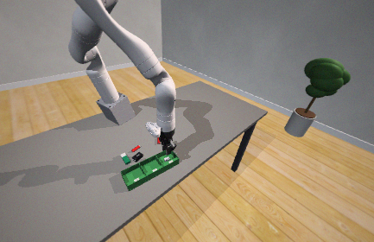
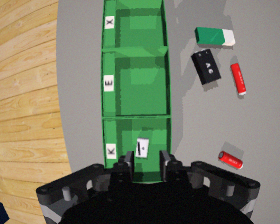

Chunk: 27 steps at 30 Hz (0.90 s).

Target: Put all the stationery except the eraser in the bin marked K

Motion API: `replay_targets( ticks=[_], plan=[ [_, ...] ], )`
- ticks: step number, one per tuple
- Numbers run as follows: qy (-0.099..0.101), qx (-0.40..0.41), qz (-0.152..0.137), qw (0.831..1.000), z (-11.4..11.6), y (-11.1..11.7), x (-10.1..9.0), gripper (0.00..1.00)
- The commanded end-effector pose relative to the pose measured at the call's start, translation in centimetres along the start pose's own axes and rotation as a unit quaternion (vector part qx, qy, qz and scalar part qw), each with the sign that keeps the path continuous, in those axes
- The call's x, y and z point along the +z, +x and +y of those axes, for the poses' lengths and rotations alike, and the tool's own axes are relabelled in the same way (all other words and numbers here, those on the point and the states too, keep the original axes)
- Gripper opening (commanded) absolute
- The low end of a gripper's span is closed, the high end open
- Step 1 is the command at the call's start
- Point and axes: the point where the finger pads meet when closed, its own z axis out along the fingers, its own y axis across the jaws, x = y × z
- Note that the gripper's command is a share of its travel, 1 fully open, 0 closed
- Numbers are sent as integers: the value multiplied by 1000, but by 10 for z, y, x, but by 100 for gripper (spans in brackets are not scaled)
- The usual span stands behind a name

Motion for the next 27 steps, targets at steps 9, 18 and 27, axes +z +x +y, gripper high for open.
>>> replay_targets(
  ticks=[9,18,27],
  plan=[
    [4,1,-1,1000,-4,1,-8,100],
    [4,1,-1,1000,-3,1,-40,100],
    [4,1,-1,1000,-3,1,-68,100]
  ],
)
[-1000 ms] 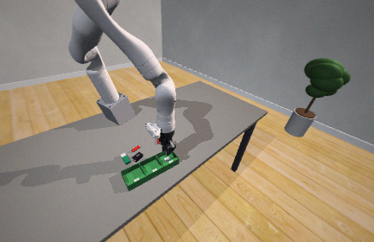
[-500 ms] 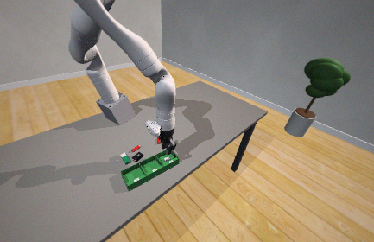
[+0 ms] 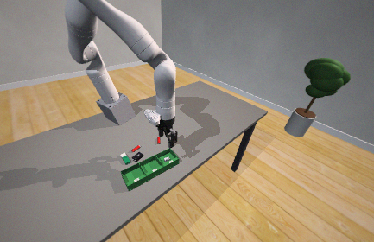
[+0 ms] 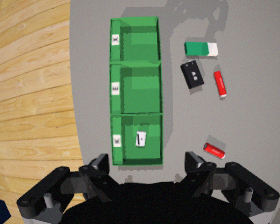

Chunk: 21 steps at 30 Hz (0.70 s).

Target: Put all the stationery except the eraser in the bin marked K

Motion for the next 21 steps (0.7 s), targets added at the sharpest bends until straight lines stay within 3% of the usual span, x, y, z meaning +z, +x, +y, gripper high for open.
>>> replay_targets(
  ticks=[1,15,21],
  plan=[
    [7,2,-2,1000,-5,1,-12,100],
    [7,2,-2,1000,-4,1,-68,100],
    [7,2,-2,1000,-4,1,-82,100]
  ],
)
